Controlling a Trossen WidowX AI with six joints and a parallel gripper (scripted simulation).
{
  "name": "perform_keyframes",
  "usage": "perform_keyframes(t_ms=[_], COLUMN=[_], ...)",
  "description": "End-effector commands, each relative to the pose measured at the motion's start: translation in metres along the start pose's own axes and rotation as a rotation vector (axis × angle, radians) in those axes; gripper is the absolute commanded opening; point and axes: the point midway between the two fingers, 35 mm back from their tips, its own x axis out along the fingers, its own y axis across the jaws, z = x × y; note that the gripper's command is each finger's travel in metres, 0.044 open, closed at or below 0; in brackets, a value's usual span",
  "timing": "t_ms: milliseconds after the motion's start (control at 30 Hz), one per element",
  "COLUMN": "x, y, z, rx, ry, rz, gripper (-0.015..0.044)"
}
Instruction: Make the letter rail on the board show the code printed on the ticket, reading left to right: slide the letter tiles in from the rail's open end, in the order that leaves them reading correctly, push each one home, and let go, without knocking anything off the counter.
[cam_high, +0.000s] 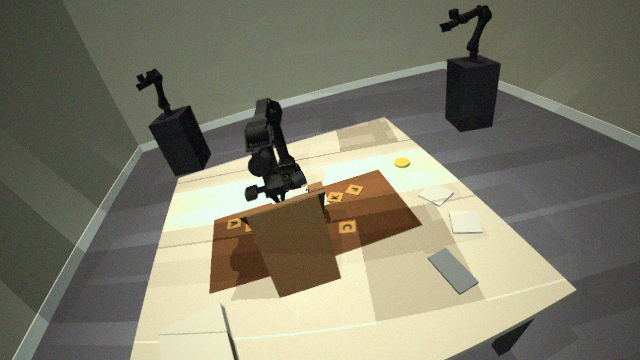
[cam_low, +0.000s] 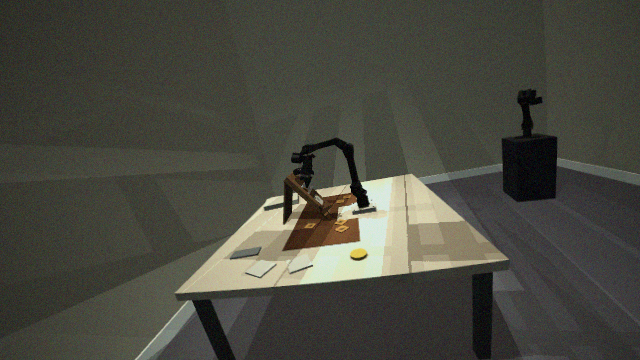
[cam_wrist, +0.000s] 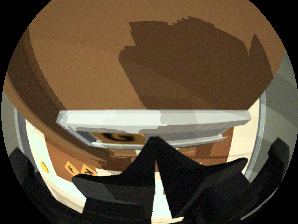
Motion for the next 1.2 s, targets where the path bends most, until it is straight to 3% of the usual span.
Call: perform_keyframes(t_ms=[0, 1167], x=[0.0048, 0.0023], y=[-0.001, 0.0084], z=[0.002, 0.001], rx=[0.004, 0.005], ry=[0.007, 0.008], rz=[-0.003, -0.002], gripper=[0.0, 0.0])
